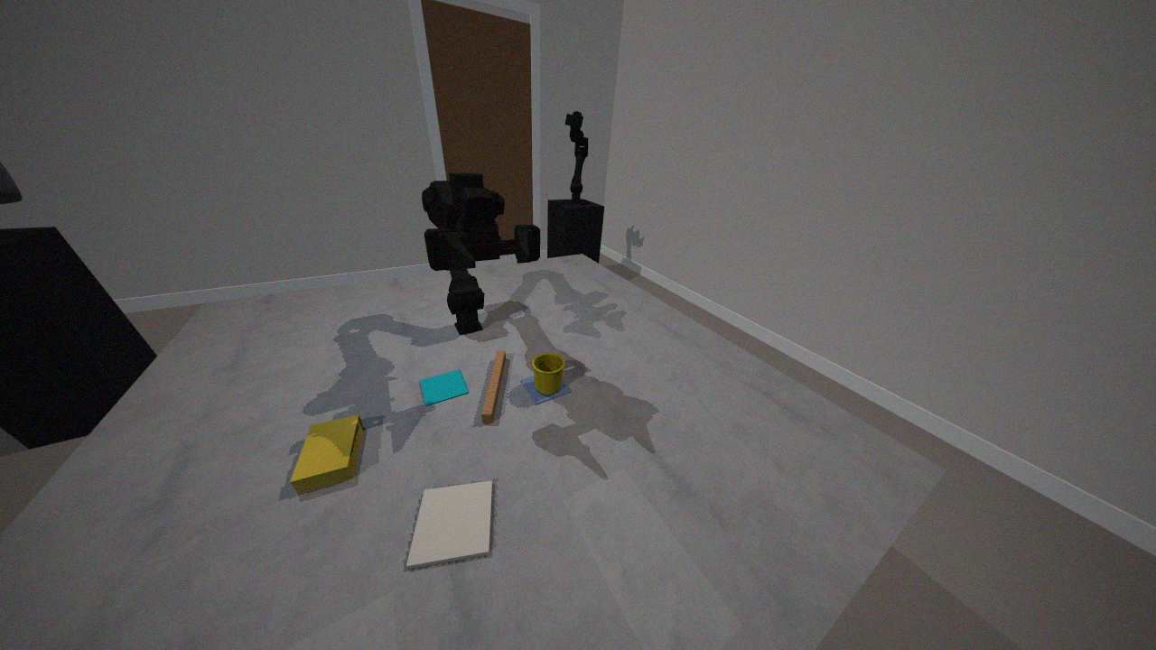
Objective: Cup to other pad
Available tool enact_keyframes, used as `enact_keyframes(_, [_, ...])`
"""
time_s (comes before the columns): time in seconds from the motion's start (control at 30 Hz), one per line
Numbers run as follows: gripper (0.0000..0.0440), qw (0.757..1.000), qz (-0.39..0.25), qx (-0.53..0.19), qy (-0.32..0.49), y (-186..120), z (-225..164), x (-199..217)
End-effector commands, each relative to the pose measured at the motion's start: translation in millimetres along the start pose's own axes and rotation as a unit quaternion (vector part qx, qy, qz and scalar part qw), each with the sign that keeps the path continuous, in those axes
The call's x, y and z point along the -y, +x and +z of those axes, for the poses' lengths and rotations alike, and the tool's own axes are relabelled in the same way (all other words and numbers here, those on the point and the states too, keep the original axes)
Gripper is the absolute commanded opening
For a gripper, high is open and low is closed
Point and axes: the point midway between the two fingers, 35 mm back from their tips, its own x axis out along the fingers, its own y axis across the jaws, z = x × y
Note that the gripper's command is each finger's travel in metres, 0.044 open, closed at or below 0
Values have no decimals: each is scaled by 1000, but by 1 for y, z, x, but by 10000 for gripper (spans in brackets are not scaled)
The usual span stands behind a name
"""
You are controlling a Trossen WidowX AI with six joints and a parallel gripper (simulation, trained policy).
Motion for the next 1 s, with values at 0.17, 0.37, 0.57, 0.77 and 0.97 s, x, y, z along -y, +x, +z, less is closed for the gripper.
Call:
enact_keyframes(0.17, [243, 1000, 10, -10, 3, 2, 5, -5])
enact_keyframes(0.37, [102, 999, 17, -33, 15, 5, 7, -9])
enact_keyframes(0.57, [103, 997, 29, -64, 41, 10, 8, -16])
enact_keyframes(0.77, [124, 992, 38, -98, 73, 15, 10, -24])
enact_keyframes(0.97, [138, 984, 43, -133, 107, 20, 10, -32])
